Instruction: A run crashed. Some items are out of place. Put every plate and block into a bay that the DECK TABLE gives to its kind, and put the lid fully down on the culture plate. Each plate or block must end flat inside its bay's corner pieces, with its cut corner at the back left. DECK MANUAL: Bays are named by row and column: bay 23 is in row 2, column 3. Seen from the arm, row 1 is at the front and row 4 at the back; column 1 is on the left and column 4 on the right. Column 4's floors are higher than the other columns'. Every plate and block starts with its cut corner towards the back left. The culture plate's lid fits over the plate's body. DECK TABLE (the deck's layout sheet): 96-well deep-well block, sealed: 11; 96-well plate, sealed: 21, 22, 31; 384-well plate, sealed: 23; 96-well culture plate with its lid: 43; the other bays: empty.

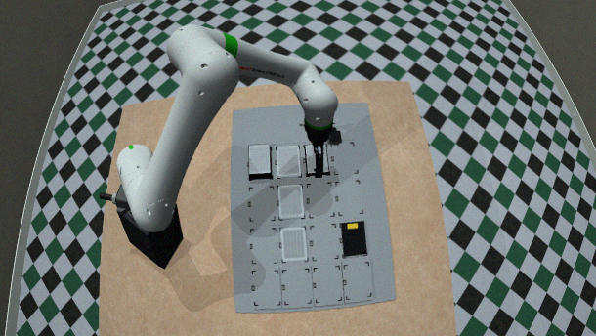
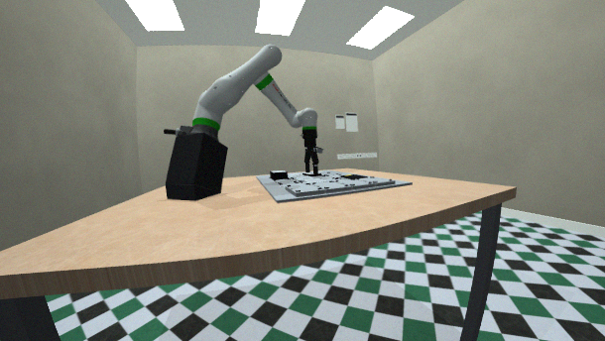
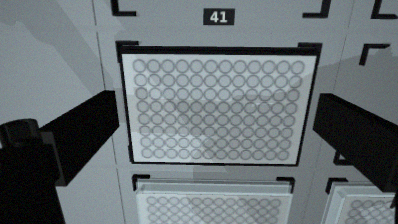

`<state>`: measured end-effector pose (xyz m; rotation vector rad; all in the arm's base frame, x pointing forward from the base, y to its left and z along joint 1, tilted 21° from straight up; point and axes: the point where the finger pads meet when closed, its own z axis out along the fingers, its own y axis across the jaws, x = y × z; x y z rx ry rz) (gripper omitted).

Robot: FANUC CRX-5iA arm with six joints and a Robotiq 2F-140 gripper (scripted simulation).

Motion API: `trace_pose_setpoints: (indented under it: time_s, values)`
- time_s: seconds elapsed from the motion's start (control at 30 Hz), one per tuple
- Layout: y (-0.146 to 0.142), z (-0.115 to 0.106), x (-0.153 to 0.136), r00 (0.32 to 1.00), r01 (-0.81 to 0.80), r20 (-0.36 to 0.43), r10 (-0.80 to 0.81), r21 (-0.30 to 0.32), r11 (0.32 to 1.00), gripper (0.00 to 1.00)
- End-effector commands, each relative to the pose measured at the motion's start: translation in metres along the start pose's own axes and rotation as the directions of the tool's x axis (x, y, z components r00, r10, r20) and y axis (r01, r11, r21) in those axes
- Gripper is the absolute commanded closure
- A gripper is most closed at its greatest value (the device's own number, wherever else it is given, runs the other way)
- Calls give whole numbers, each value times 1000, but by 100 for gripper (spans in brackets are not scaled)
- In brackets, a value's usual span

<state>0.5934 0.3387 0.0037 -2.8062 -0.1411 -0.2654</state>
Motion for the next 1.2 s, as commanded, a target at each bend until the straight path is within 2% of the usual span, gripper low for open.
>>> trace_pose_setpoints:
  time_s: [0.0,1.17]
  values:
    - [0,-1,1,1000,0,-2,0,0,1000,0]
    - [0,-5,1,1000,0,-2,0,0,1000,0]
